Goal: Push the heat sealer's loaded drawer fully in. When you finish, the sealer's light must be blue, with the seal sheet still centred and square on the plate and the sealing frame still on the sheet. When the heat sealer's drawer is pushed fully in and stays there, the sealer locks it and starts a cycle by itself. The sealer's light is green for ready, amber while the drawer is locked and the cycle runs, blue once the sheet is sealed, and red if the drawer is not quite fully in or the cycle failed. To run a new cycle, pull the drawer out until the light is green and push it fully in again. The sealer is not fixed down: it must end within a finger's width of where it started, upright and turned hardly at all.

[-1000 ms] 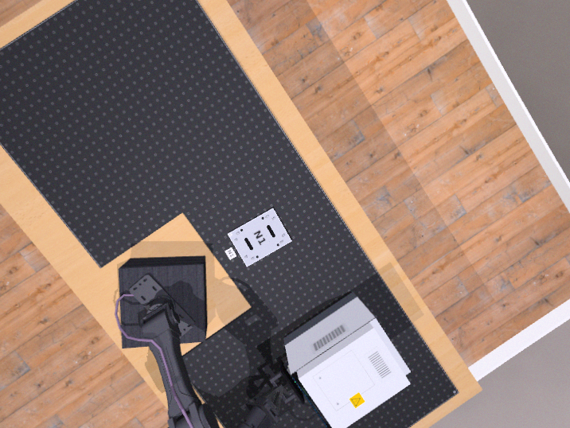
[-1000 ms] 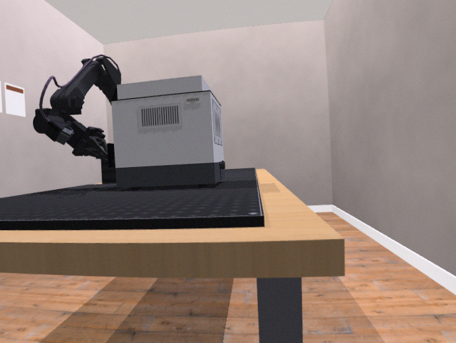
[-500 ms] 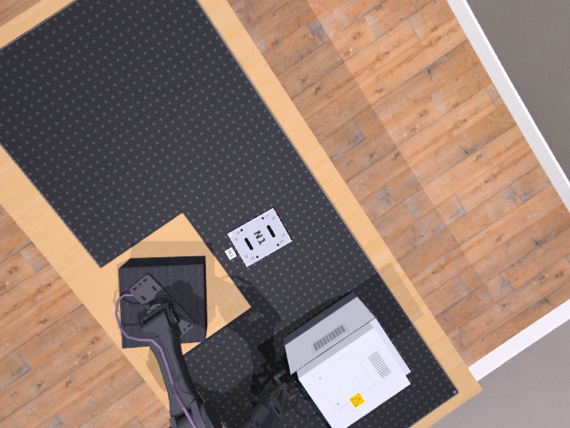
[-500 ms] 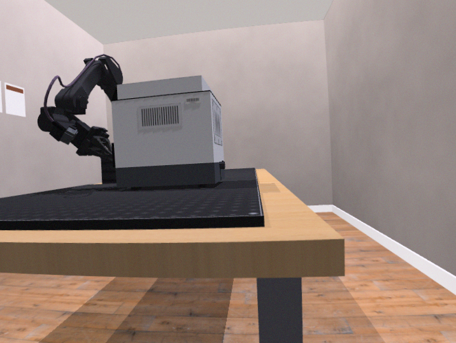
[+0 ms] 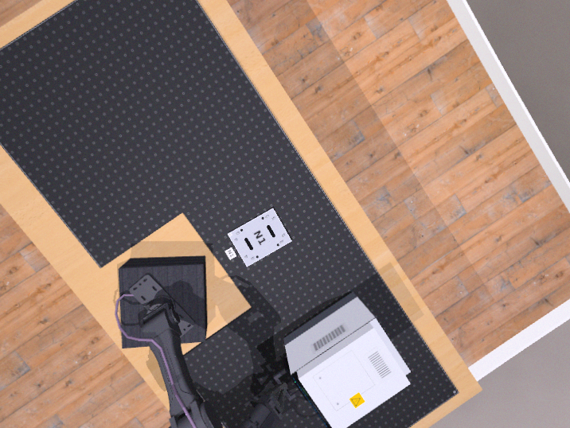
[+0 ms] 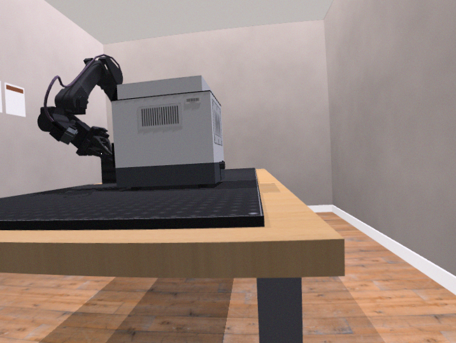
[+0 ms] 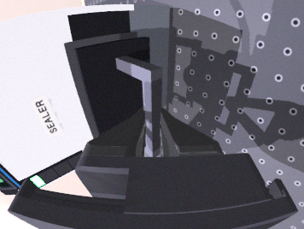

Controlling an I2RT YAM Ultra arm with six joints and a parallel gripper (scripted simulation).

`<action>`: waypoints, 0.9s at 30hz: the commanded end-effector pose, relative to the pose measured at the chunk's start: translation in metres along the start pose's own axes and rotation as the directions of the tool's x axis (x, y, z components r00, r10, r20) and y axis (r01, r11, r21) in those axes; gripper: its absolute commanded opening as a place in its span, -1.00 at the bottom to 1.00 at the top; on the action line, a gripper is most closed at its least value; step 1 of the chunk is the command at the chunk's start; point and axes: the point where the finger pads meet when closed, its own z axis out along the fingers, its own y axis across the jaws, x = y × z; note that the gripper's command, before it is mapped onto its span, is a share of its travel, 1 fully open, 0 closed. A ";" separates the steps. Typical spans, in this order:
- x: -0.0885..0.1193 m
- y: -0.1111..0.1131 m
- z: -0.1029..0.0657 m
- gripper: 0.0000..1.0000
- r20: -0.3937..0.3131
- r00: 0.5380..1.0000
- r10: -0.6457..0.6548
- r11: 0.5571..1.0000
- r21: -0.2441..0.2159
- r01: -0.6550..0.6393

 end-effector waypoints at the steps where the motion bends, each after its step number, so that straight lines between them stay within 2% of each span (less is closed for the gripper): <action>1: -0.002 0.011 -0.004 -1.00 0.021 0.999 -0.025 1.000 -0.007 0.026; 27: -0.001 0.013 -0.001 -1.00 0.015 1.000 -0.026 1.000 -0.006 0.026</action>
